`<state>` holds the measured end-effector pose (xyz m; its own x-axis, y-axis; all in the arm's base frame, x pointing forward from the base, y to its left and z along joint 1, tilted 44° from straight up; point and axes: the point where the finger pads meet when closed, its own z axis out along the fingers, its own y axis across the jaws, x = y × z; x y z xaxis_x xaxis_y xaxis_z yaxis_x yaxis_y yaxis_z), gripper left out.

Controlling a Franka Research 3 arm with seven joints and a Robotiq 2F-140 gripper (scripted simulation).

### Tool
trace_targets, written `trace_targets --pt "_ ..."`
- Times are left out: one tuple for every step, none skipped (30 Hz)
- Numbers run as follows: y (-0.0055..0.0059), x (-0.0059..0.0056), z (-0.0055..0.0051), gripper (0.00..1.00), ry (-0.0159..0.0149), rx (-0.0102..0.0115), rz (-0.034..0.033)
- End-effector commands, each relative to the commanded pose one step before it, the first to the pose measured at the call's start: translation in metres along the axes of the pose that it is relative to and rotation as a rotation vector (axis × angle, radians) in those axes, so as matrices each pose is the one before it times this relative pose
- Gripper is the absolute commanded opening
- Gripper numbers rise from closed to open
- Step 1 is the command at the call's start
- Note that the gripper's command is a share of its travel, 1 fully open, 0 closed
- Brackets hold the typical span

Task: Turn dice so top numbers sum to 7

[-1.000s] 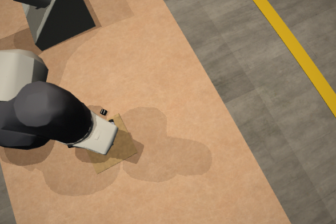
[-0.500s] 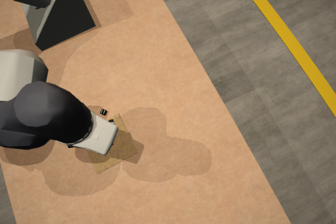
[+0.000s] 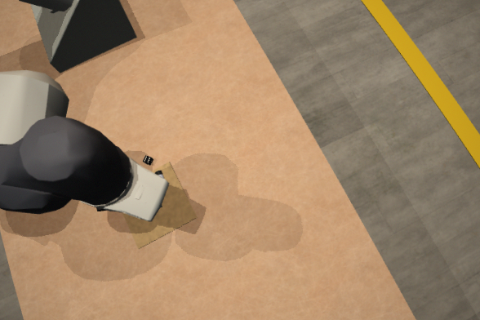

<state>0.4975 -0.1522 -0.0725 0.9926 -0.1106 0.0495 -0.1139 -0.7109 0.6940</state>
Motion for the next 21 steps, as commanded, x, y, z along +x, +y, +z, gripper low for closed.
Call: trace_targets --pt "-0.00075 0.00124 0.00041 0.11 0.00298 0.00098 0.00547" --pt "0.00000 0.00000 0.00000 0.11 0.00000 0.00000 0.00000" --pt "0.00000 0.00000 0.00000 0.14 0.00000 0.00000 0.00000" --pt "0.00000 0.00000 0.00000 0.14 0.00000 0.00000 0.00000" --pt "0.00000 0.00000 0.00000 0.14 0.00000 0.00000 0.00000" --pt "0.00000 0.00000 0.00000 0.16 0.00000 0.00000 0.00000" --pt "0.00000 0.00000 0.00000 0.16 0.00000 0.00000 0.00000" --pt "0.00000 0.00000 0.00000 0.16 0.00000 0.00000 0.00000" --pt "0.00000 0.00000 0.00000 0.19 0.00000 0.00000 0.00000" --pt "0.00000 0.00000 0.00000 0.19 0.00000 0.00000 0.00000" --pt "0.00000 0.00000 0.00000 0.19 0.00000 0.00000 0.00000" --pt "0.00000 0.00000 0.00000 0.19 0.00000 0.00000 0.00000" --pt "0.00000 0.00000 0.00000 0.19 0.00000 0.00000 0.00000" --pt "0.00000 0.00000 0.00000 0.19 0.00000 0.00000 0.00000" --pt "0.00000 0.00000 0.00000 0.19 0.00000 0.00000 0.00000" --pt "0.00000 0.00000 0.00000 0.19 0.00000 0.00000 0.00000" --pt "0.00000 0.00000 0.00000 0.19 0.00000 0.00000 0.00000" --pt "0.00000 0.00000 0.00000 0.19 0.00000 0.00000 0.00000" --pt "0.00000 0.00000 0.00000 0.19 0.00000 0.00000 0.00000" --pt "0.00000 0.00000 -0.00003 0.19 0.00000 0.00000 0.00000" --pt "0.00000 0.00000 -0.00019 0.19 0.00000 0.00000 0.00000"
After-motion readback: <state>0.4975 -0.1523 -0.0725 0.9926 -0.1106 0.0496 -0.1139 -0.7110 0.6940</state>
